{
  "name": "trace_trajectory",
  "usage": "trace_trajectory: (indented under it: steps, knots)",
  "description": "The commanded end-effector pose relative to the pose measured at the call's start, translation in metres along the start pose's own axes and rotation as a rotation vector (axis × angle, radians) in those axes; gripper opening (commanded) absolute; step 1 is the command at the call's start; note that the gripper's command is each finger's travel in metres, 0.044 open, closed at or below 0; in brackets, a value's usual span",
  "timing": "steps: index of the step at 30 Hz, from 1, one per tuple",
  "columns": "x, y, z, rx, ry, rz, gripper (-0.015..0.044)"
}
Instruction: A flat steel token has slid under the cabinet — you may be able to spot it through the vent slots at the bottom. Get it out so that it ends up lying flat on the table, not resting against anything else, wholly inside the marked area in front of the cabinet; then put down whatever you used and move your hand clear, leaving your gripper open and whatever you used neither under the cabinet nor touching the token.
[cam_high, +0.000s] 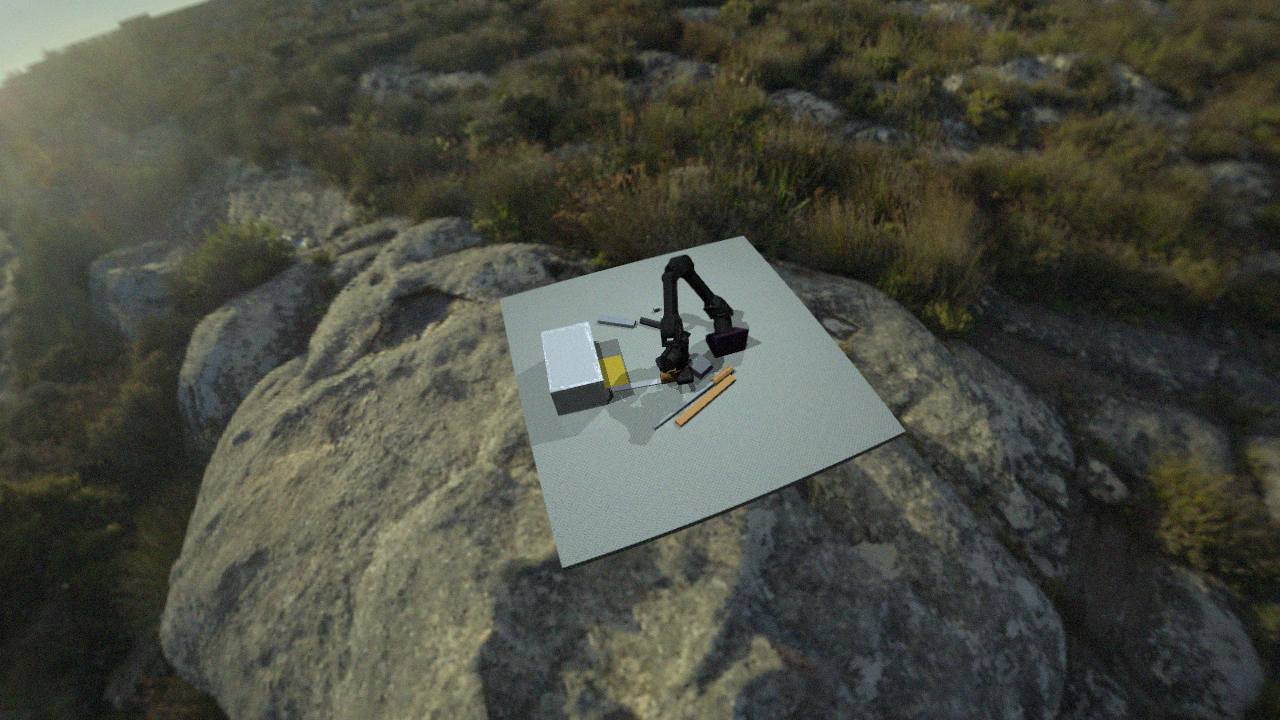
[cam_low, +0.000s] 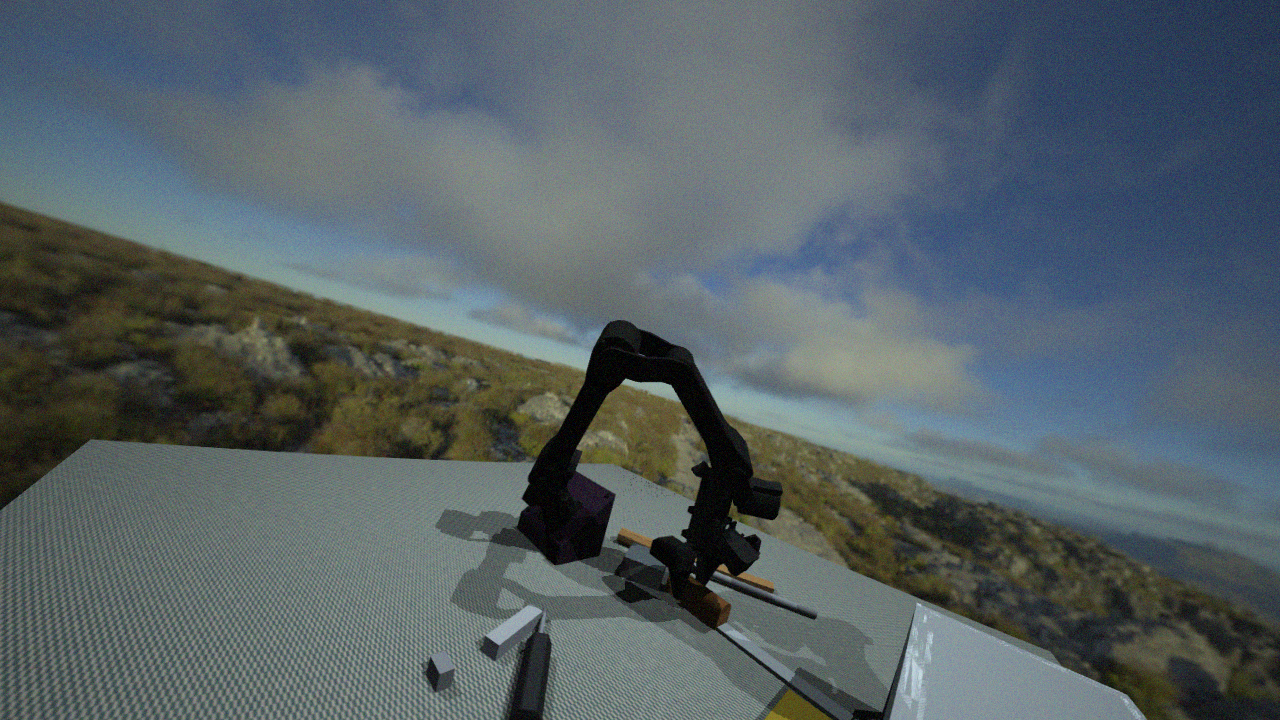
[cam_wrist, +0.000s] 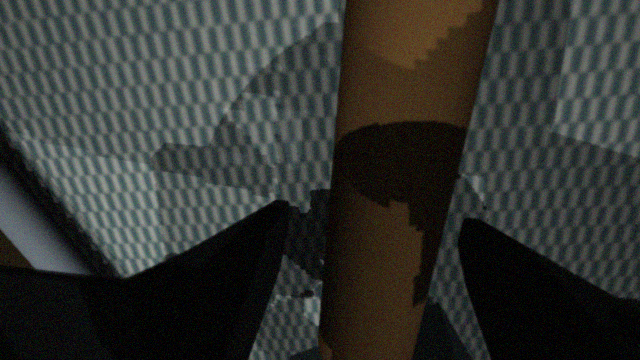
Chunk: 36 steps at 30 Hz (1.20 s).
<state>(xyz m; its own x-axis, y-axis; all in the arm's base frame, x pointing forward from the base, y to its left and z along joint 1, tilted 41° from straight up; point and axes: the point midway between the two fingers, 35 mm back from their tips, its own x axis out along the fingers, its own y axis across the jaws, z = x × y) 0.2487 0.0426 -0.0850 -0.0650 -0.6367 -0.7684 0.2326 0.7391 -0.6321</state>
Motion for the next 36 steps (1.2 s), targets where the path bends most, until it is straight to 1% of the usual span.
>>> trace_trajectory:
  steps: [1, 6, 11, 19, 22, 36]
  knots:
    - [0.003, -0.001, -0.003, -0.003, 0.001, -0.003, 0.027]
    - [0.005, -0.001, -0.004, -0.004, 0.002, -0.003, 0.027]
    - [0.002, 0.001, -0.001, 0.002, -0.002, 0.003, 0.0139]
    - [0.002, 0.001, -0.001, 0.002, -0.002, 0.003, 0.0085]
    - [0.002, 0.001, -0.001, 0.002, -0.002, 0.003, 0.0006]
    - [0.002, 0.001, 0.012, -0.009, -0.001, 0.0, 0.0]
